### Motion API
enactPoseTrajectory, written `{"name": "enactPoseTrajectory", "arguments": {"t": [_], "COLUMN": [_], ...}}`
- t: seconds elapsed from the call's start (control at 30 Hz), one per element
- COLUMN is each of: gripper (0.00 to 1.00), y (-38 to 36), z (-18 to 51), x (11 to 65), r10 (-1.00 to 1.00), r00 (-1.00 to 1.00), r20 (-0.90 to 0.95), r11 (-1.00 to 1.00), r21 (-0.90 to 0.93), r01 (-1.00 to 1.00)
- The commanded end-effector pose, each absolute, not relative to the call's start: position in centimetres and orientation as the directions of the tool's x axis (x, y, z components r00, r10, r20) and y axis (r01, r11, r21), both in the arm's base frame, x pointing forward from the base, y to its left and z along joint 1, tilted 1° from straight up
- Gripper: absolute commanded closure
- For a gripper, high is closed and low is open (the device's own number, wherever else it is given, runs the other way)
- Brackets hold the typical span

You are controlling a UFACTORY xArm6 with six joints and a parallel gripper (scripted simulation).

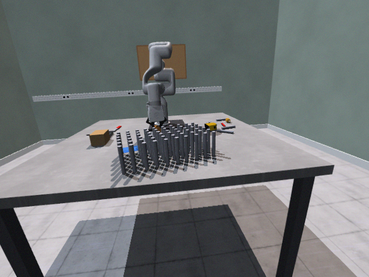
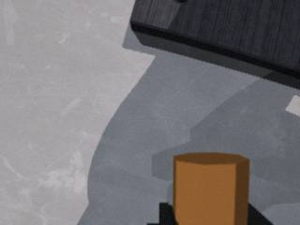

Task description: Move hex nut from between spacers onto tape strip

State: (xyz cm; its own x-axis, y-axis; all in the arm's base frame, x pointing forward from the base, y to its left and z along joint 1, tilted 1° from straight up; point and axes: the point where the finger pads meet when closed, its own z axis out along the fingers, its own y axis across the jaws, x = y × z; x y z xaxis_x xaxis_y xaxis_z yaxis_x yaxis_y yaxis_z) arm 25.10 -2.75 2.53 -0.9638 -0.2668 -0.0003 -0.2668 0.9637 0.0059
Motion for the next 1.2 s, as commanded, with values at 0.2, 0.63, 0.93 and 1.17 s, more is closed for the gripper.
{"name": "enactPoseTrajectory", "arguments": {"t": [0.2, 0.63, 0.93, 1.17], "gripper": [1.0, 1.0, 1.0, 1.0], "y": [-3.2, -4.6, -5.8, -7.0], "z": [2.6, 2.6, 2.6, 2.6], "x": [25.4, 25.7, 26.1, 26.4], "r10": [-0.267, -0.267, -0.267, -0.267], "r00": [-0.964, -0.964, -0.964, -0.964], "r20": [-0.003, -0.003, -0.003, -0.003], "r11": [0.964, 0.964, 0.964, 0.964], "r21": [0.005, 0.005, 0.005, 0.005], "r01": [-0.267, -0.267, -0.267, -0.267]}}
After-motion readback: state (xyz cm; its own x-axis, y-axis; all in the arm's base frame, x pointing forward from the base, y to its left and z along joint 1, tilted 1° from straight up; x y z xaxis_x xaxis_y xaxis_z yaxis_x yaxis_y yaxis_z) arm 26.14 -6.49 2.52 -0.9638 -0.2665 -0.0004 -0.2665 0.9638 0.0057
